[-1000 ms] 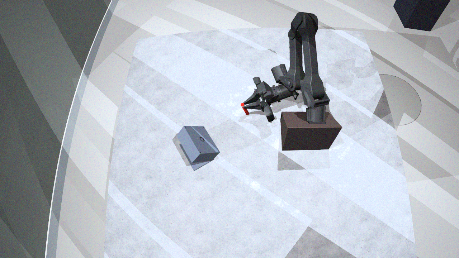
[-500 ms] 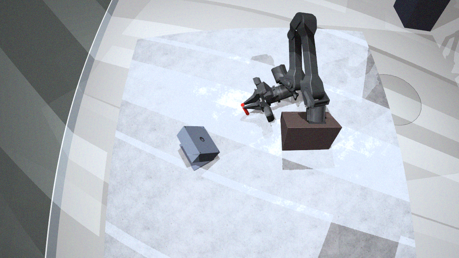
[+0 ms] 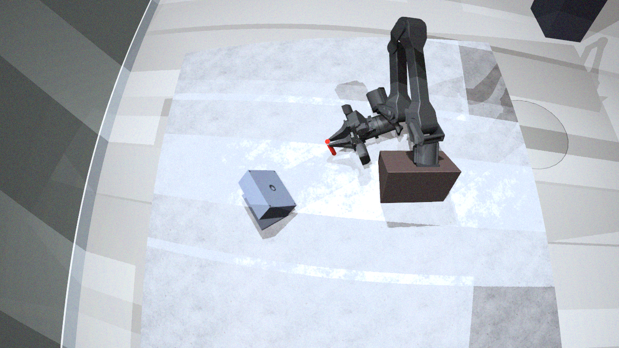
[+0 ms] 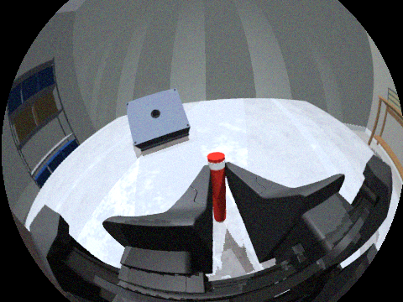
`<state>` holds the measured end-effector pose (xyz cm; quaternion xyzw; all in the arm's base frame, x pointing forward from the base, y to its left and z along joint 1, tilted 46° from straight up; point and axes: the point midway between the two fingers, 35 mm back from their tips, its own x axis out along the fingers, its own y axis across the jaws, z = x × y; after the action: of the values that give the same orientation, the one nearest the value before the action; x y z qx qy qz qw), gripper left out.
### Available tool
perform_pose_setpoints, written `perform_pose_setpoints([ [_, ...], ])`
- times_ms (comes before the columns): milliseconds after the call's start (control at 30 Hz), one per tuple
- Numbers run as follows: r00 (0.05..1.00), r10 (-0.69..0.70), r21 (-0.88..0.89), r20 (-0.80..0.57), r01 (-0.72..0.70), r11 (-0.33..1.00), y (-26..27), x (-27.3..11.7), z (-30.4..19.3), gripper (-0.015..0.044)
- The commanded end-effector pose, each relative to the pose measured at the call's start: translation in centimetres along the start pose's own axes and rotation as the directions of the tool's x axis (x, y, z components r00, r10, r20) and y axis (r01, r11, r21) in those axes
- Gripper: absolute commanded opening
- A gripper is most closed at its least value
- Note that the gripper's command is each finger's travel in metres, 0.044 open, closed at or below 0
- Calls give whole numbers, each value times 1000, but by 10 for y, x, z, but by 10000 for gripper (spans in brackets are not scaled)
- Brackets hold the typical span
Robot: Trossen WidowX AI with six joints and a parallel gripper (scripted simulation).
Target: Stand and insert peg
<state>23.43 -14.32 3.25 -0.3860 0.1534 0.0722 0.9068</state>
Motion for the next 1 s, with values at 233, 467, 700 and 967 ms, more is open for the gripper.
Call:
perform_pose_setpoints([
  [233, 1000, 1, -3, 6, -1, 1000, 0, -2, -3, 50],
  [467, 1000, 2, -7, 15, -2, 1000, 1, -3, -4, 50],
  [700, 1000, 3, -11, 24, -3, 1000, 1, -4, -4, 50],
  [967, 999, 5, -16, 35, -4, 1000, 1, -5, -5, 50],
])
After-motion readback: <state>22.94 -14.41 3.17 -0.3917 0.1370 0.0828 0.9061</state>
